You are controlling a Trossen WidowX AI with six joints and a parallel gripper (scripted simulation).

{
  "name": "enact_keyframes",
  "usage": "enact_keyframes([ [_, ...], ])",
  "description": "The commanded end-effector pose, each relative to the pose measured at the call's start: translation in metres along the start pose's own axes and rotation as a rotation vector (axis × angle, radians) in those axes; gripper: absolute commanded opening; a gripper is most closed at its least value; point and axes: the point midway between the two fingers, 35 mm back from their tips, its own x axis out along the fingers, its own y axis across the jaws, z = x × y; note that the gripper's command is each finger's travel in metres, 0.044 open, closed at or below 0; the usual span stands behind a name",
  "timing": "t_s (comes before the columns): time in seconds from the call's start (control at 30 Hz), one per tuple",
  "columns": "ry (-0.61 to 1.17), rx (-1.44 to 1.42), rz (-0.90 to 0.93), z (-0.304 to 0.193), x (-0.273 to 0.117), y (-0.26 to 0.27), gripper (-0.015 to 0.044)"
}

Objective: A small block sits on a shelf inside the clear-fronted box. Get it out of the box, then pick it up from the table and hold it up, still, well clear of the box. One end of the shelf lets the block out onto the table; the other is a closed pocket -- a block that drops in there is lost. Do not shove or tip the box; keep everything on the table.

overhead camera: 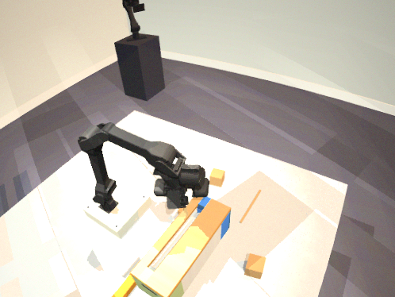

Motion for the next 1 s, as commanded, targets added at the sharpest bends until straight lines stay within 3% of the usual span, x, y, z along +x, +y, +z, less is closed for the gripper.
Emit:
enact_keyframes([
  [0.0,-0.037,-0.303,0.001,-0.004,0.0,-0.003,0.0285],
  [0.33,-0.153,-1.377,-0.09,-0.014,0.004,-0.011,0.0285],
  [0.67,-0.21,-2.449,-0.314,-0.023,0.004,-0.019,0.0285],
  [0.97,-0.179,-3.116,-0.561,-0.03,0.003,-0.024,0.0285],
])
